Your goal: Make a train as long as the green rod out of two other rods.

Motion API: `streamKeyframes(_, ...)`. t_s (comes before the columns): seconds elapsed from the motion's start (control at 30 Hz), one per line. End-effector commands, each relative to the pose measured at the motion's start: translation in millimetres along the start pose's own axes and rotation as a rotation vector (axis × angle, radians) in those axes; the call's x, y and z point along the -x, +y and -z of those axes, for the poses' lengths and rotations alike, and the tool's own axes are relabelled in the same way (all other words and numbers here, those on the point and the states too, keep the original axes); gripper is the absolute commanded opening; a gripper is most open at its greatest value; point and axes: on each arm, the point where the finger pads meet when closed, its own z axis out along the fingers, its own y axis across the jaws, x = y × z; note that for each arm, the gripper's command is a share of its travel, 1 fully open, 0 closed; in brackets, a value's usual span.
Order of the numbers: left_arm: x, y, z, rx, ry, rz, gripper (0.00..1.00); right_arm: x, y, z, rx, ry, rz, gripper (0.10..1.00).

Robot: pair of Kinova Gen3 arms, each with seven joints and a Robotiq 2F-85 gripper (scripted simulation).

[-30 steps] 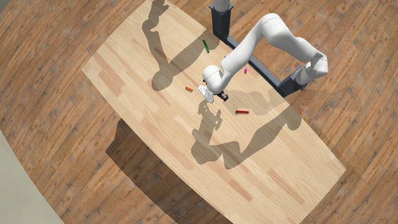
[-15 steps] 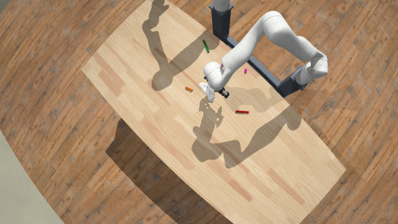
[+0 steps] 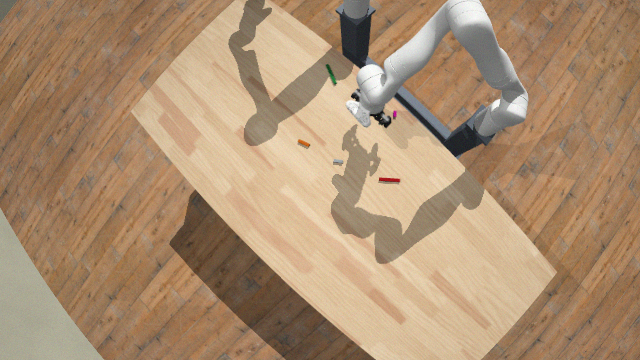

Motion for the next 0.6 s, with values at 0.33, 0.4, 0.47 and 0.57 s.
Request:
streamKeyframes(0.33, 101.7, -18, -0.2, 0.000, 0.006, -0.003, 1.000, 0.4, 0.0, 0.8, 0.000, -0.002, 0.000, 1.000)
streamKeyframes(0.4, 102.4, -18, -0.2, 0.000, 0.006, -0.003, 1.000, 0.4, 0.0, 0.8, 0.000, -0.002, 0.000, 1.000)
streamKeyframes(0.47, 102.4, -18, -0.2, 0.000, 0.006, -0.003, 1.000, 0.4, 0.0, 0.8, 0.000, -0.002, 0.000, 1.000)
streamKeyframes(0.57, 102.4, -18, -0.2, 0.000, 0.006, -0.003, 1.000, 0.4, 0.0, 0.8, 0.000, -0.002, 0.000, 1.000)
